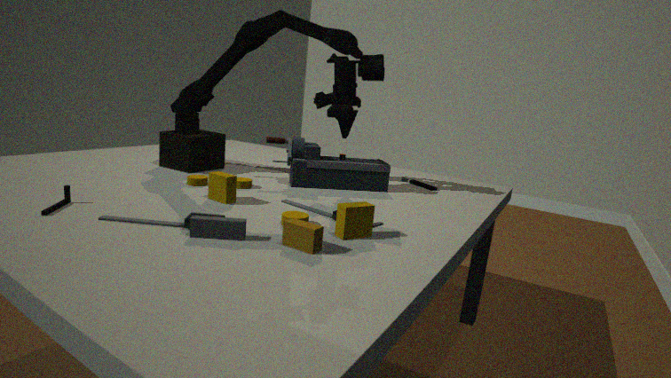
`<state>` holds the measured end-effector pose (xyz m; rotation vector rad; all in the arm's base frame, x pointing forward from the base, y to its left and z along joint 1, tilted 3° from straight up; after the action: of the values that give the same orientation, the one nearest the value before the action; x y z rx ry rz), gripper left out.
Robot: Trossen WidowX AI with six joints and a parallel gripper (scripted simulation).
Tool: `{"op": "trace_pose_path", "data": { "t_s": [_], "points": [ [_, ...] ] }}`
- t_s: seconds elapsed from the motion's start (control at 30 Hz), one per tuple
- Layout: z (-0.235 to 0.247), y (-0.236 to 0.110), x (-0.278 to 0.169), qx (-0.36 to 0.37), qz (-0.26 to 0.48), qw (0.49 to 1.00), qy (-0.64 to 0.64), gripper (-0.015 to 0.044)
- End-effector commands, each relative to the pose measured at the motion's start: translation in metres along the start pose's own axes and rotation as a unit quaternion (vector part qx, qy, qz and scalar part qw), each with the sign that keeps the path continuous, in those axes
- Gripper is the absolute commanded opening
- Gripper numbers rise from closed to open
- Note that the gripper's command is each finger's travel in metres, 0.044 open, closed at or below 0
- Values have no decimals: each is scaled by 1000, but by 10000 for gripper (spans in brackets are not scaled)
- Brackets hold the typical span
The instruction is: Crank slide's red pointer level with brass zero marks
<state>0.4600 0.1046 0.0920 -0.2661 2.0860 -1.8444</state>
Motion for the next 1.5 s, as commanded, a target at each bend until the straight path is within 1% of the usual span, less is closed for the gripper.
{"op": "trace_pose_path", "data": {
  "t_s": [0.0, 0.33, 0.37, 0.4, 0.97, 1.47],
  "points": [
    [0, 0, 0, 0, 0, 1000, 0, 157],
    [0, 0, 0, 0, 0, 1000, 0, 420],
    [0, 0, 0, 0, 0, 1000, 0, 440],
    [0, 0, 0, 0, 0, 1000, 0, 440],
    [0, 0, 0, 0, 0, 1000, 0, 0],
    [0, 0, 0, 0, 0, 1000, 0, 0]
  ]
}}
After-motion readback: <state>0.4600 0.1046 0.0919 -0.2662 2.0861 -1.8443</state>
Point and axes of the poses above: the point midway between the two fingers, 35 mm back from their tips, its own y axis out along the fingers, its own z axis across the jaws, x = y × z, the point moved 1 cm from there along -y, back along the fingers, and after that the axes turned 11 degrees about -y, right-handed, at the moved point
